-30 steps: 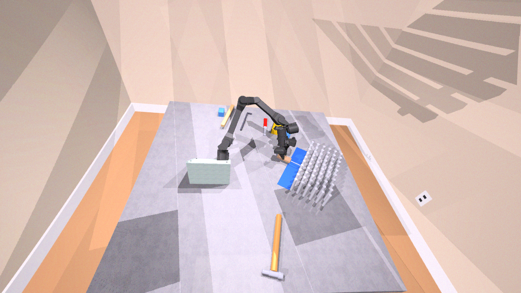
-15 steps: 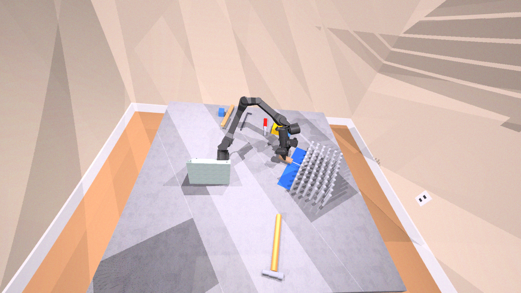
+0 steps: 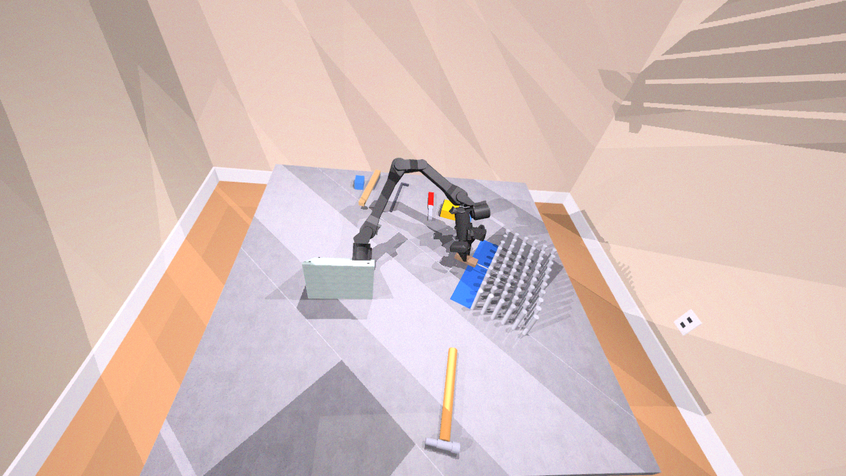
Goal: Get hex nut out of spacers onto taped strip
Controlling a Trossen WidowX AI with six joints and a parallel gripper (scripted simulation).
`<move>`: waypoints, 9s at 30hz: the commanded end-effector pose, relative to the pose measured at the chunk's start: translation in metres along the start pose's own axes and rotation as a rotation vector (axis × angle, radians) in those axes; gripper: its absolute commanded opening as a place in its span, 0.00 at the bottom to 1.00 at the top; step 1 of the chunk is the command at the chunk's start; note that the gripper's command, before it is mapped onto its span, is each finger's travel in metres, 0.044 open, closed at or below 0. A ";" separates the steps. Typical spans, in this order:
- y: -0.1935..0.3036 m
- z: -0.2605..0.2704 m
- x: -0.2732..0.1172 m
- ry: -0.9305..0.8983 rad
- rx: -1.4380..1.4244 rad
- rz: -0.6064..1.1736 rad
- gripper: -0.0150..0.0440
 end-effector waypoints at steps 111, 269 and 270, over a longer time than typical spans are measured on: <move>0.045 -0.003 -0.002 -0.011 0.004 -0.004 0.25; 0.118 -0.016 -0.049 -0.020 0.006 -0.002 0.25; 0.117 -0.016 -0.050 -0.020 0.005 -0.002 0.25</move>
Point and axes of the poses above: the point midway between the two fingers, 35 mm back from their tips, its own x axis out along the fingers, its own z axis across the jaws, y = z × x, the point moved 8 cm from there along -x, back along the fingers, and after that the axes turned 8 degrees about x, right-handed, at the moved point
